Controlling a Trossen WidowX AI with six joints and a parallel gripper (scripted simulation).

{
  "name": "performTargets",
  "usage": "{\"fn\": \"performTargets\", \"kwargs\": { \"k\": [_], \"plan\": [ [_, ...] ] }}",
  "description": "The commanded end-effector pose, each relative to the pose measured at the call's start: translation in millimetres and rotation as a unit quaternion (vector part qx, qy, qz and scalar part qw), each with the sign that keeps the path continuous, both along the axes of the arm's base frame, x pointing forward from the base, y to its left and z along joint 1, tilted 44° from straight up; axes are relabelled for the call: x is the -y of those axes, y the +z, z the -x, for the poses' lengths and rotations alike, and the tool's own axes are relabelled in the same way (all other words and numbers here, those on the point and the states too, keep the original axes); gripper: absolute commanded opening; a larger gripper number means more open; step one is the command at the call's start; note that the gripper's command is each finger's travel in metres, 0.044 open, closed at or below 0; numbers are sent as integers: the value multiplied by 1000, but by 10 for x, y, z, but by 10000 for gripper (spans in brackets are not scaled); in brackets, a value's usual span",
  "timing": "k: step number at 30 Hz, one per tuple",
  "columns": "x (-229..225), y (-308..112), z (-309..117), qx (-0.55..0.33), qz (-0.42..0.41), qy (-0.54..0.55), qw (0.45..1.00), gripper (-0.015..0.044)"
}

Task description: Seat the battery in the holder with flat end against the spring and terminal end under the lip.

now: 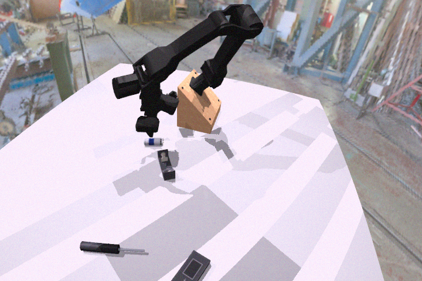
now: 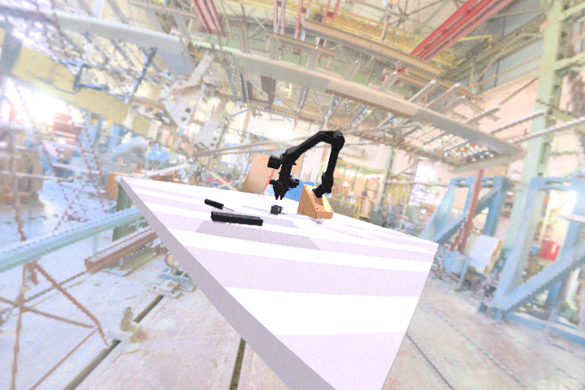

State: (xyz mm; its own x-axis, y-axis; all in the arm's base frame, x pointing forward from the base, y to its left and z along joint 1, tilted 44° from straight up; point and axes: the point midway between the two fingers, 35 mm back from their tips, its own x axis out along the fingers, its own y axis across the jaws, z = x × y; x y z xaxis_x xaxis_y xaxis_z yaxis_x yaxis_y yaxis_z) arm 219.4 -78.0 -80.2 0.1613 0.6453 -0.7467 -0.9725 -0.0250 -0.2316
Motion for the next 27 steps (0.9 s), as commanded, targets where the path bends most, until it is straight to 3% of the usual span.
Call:
{"fn": "performTargets", "kwargs": {
  "k": [1,27],
  "plan": [
    [-16,-13,10,8,-10,9,1000,240],
    [-273,-298,-59,8,-11,8,1000,240]
  ]
}}
